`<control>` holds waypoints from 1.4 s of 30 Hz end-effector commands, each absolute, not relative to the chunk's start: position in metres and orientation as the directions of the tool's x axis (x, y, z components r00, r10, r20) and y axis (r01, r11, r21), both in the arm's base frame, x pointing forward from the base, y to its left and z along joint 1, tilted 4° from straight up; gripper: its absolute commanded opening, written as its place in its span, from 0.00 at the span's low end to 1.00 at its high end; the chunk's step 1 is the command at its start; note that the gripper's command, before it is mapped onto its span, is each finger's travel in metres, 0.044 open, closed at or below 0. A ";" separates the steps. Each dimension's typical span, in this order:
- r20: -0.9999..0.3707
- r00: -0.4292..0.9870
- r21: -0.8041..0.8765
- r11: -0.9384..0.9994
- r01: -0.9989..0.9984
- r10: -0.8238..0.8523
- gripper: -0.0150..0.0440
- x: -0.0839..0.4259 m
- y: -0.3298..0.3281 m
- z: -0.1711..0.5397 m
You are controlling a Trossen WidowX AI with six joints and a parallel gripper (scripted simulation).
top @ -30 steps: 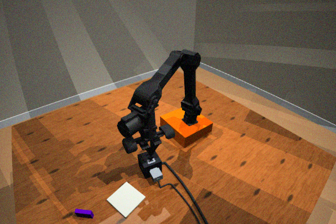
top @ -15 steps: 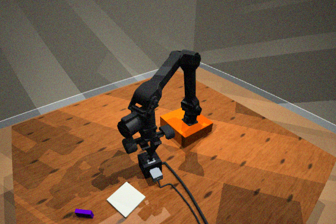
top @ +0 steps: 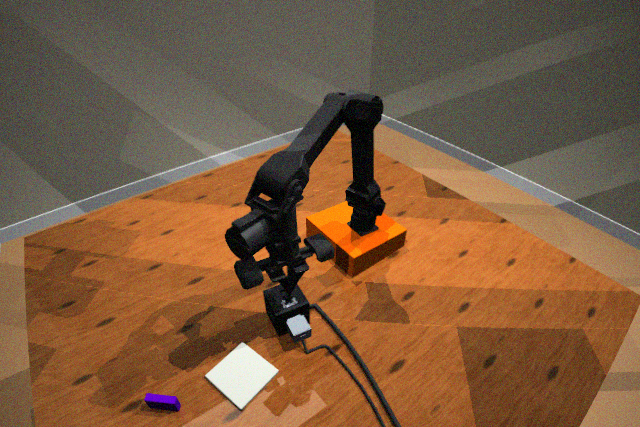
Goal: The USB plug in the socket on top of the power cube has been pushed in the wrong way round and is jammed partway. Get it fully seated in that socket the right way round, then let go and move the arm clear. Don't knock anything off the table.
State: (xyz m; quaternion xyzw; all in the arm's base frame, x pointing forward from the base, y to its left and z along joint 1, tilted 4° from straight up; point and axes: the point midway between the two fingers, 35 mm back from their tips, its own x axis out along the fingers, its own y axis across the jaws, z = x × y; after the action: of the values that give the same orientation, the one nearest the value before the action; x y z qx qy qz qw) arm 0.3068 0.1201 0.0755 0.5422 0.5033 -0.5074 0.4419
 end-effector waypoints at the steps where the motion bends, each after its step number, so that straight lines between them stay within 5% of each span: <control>1: -0.995 -0.023 -0.035 -0.110 0.993 0.101 0.25 0.307 0.121 0.074; 42: -0.995 -0.023 -0.035 -0.110 0.993 0.101 0.25 0.307 0.121 0.069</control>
State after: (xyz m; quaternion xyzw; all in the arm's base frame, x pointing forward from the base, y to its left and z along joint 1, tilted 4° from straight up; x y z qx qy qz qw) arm 0.3066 0.1206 0.0717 0.5439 0.5037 -0.5057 0.4413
